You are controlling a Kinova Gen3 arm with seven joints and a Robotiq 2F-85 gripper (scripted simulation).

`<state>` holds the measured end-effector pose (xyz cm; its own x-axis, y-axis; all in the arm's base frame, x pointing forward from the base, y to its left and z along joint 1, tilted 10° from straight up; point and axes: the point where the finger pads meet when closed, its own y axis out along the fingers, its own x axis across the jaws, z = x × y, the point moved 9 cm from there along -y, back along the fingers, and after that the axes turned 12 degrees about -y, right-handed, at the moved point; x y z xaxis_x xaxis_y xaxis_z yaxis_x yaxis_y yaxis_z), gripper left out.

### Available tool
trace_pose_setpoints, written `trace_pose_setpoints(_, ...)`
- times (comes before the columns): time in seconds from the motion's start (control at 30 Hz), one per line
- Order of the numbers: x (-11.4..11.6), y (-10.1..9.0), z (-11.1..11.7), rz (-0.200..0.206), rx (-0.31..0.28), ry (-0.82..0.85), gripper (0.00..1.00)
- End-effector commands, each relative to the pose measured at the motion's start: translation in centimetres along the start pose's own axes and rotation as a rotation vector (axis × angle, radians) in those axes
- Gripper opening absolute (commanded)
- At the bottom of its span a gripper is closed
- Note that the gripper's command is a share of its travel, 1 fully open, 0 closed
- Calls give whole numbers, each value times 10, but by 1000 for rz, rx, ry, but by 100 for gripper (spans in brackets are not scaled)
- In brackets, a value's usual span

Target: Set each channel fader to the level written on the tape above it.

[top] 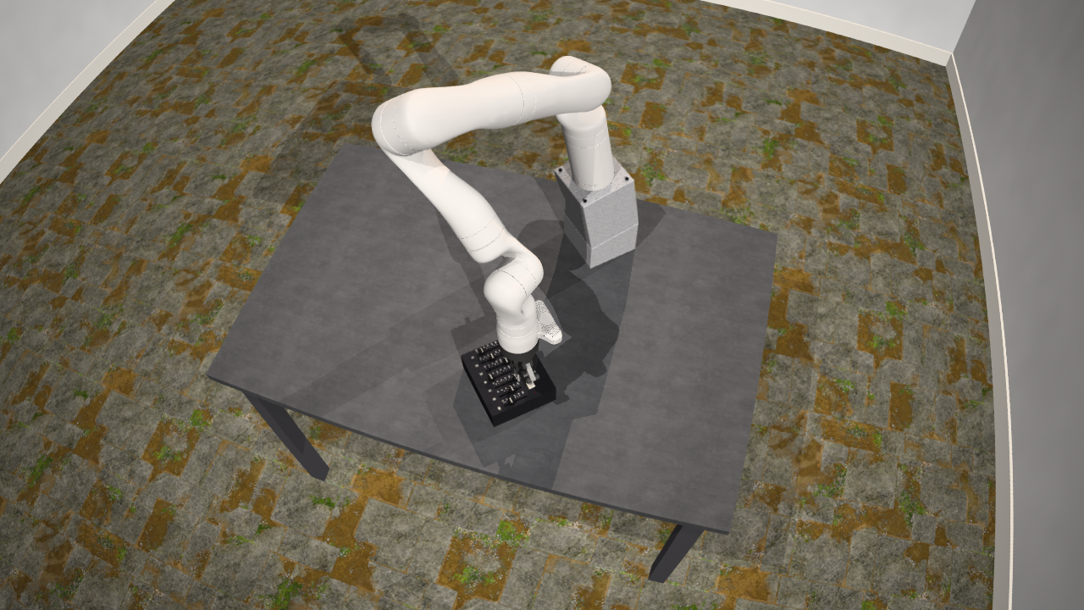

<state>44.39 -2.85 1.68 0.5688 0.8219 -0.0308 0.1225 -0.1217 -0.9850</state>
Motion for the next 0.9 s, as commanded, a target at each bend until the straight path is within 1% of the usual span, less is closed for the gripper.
trace_pose_setpoints(0.0,0,0,0,-1,0,0,0)
trace_pose_setpoints(0.87,1,15,-1,0,0,0,0)
